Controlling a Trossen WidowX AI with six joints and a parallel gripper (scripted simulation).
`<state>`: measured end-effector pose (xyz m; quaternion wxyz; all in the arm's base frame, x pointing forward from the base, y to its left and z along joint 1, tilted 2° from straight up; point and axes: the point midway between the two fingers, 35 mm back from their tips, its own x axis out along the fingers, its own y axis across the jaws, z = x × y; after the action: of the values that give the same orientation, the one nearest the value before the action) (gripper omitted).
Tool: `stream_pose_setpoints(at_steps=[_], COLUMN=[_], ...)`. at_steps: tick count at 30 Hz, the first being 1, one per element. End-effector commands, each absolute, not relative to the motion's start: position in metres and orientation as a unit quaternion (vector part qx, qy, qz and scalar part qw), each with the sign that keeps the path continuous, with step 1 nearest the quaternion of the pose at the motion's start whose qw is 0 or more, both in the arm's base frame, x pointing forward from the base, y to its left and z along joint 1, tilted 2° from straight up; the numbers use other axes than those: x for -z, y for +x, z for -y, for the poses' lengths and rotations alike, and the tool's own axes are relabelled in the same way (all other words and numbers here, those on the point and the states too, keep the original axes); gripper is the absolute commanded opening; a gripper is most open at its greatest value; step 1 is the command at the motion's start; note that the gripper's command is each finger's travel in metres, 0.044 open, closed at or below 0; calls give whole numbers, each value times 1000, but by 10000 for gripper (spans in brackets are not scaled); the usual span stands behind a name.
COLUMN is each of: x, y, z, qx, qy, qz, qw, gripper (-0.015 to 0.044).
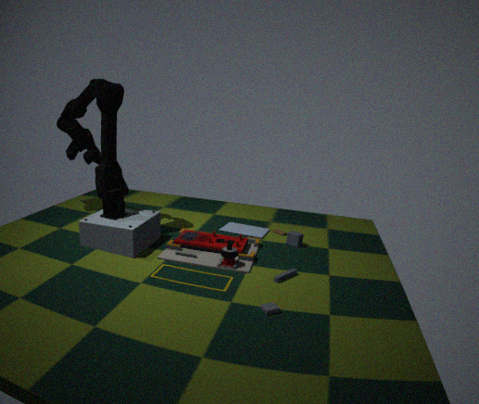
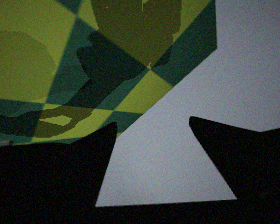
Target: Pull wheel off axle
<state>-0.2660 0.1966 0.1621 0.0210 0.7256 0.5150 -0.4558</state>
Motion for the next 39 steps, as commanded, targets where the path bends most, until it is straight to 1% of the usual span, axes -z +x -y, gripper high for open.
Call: stream_pose_setpoints(at_steps=[1,4,11,14,23,30,39], x=[-162,-160,-151,-146,-130,-119,-115], y=[-265,-256,-205,-175,-81,1,107], z=[-197,-210,-261,-283,-329,-343,-326], qx=[456,461,485,490,513,506,454], qy=[727,739,788,806,818,792,713], qz=[-514,-491,-373,-308,-100,62,253], qw=[20,7,-67,-121,-239,-335,-471], gripper=[374,300,300,300,300,300,300])
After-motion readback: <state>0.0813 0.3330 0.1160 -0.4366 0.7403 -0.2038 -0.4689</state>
